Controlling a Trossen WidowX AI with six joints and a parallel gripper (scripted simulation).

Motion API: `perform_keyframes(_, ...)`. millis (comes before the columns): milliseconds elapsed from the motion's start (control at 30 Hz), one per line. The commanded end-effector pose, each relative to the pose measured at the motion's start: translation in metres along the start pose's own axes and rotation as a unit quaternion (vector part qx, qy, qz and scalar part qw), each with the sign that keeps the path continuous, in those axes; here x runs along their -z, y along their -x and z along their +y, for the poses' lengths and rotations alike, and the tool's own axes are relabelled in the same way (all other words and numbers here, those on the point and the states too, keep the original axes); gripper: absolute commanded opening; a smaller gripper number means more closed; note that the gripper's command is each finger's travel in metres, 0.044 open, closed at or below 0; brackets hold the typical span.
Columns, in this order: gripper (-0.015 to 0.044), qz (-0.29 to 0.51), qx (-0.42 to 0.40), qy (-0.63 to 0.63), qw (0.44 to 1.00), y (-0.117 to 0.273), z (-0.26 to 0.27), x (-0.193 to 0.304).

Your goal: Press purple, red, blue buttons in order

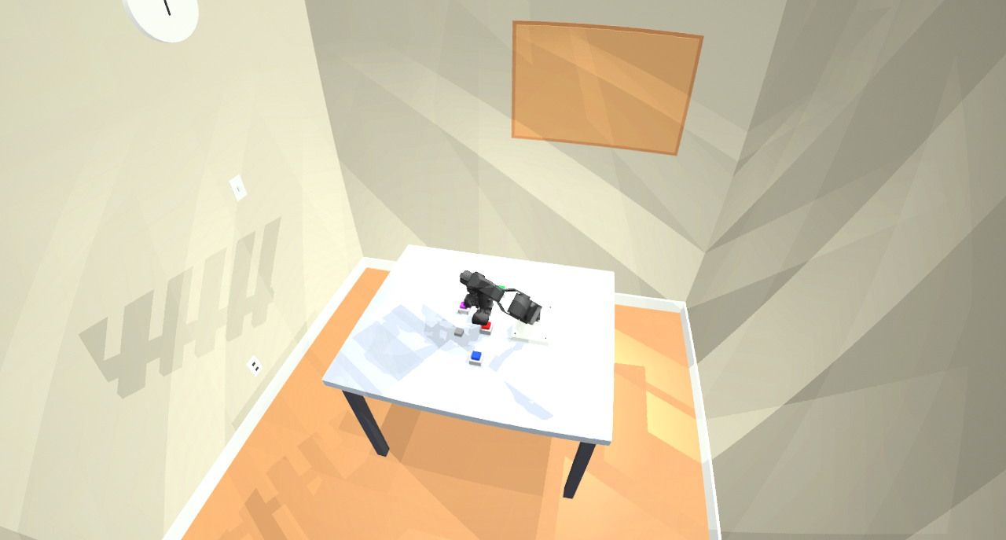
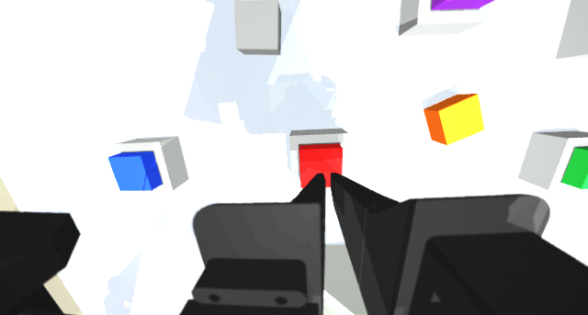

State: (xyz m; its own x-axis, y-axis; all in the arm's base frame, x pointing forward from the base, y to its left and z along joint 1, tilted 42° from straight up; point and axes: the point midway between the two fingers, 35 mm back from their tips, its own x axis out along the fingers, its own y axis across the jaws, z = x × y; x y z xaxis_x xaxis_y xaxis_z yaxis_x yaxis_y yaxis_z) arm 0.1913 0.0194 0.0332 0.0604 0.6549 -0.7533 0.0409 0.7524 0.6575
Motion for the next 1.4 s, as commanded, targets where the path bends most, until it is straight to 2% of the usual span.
perform_keyframes(0,0.002,0.003,-0.003,-0.003,1.0,-0.008,0.001,0.002)
perform_keyframes(533,0.002,0.003,-0.005,-0.003,1.0,-0.032,0.001,0.003)
perform_keyframes(1167,0.002,0.003,-0.005,-0.003,1.0,-0.033,0.001,0.003)
perform_keyframes(1367,0.002,0.003,-0.004,-0.003,1.0,0.002,0.001,0.003)
